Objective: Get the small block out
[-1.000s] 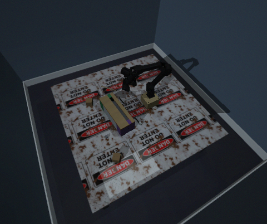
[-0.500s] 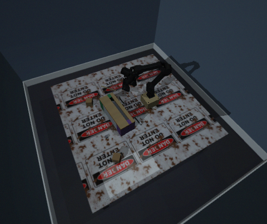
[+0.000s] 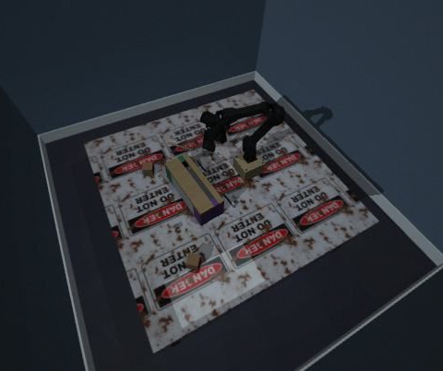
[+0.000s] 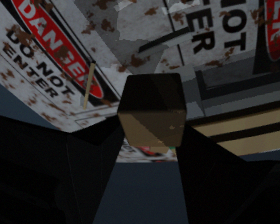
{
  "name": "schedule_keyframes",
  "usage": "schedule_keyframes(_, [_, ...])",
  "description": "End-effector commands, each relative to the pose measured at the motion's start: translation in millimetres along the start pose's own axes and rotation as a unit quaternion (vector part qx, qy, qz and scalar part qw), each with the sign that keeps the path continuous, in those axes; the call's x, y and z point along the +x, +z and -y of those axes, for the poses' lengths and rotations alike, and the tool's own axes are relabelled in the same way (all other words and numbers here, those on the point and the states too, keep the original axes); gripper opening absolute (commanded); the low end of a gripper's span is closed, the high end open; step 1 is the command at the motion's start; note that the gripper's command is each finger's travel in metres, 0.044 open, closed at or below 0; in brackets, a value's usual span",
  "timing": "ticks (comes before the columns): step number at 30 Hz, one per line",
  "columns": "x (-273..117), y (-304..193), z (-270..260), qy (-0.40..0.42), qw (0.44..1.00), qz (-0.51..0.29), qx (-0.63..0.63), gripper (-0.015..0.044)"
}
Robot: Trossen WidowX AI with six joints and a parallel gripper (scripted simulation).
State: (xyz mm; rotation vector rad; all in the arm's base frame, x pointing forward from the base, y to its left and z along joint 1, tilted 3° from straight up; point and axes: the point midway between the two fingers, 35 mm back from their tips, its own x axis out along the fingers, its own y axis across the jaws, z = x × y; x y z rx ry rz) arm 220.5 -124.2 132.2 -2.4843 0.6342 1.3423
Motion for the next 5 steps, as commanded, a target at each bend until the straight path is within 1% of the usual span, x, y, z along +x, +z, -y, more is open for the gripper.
schedule_keyframes(1, [0.1,0.6,-0.6,0.002,1.0,0.001,0.002,0.0])
schedule_keyframes(5, [0.1,0.6,-0.6,0.002,1.0,0.001,0.002,0.0])
